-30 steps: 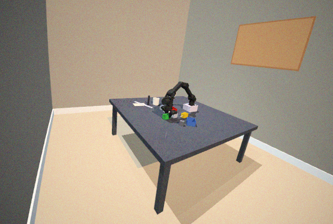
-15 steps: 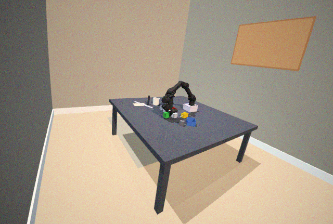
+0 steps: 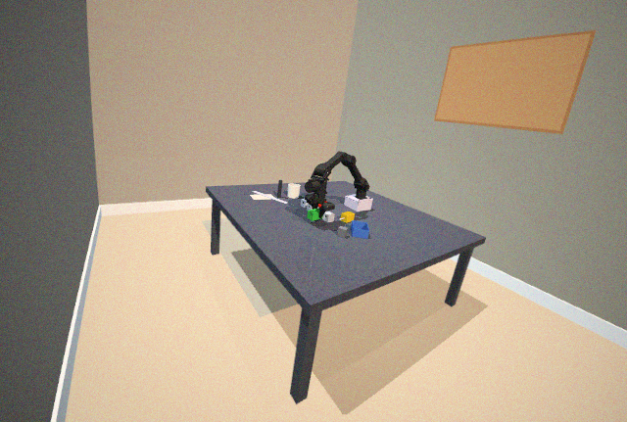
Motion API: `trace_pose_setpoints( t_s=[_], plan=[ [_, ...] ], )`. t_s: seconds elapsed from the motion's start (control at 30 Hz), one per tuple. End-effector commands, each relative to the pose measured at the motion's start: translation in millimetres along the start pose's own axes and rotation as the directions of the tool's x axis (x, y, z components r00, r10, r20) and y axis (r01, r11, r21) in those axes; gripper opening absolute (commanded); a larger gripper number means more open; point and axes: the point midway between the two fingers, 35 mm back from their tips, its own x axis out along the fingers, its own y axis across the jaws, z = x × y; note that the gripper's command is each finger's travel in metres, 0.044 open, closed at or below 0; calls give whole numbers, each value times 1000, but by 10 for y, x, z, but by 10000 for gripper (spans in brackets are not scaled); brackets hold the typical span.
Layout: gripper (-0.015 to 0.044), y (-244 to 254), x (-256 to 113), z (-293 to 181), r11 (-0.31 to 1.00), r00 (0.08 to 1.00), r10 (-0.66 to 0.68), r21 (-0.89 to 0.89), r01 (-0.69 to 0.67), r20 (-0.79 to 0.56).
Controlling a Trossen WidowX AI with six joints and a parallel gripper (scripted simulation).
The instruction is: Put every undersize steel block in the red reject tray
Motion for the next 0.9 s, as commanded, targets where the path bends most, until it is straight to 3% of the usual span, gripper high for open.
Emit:
trace_pose_setpoints(
  t_s=[0.0,0.1,0.37,0.87],
  plan=[
    [0,0,0,0,1000,1000,0,0,0,0],
    [0,-103,-58,-2,1000,1000,1,31,-1,4],
    [0,-1056,-452,-152,946,999,-1,323,-12,40],
    [0,-1105,-263,-82,945,999,-1,326,-13,41]
  ],
)
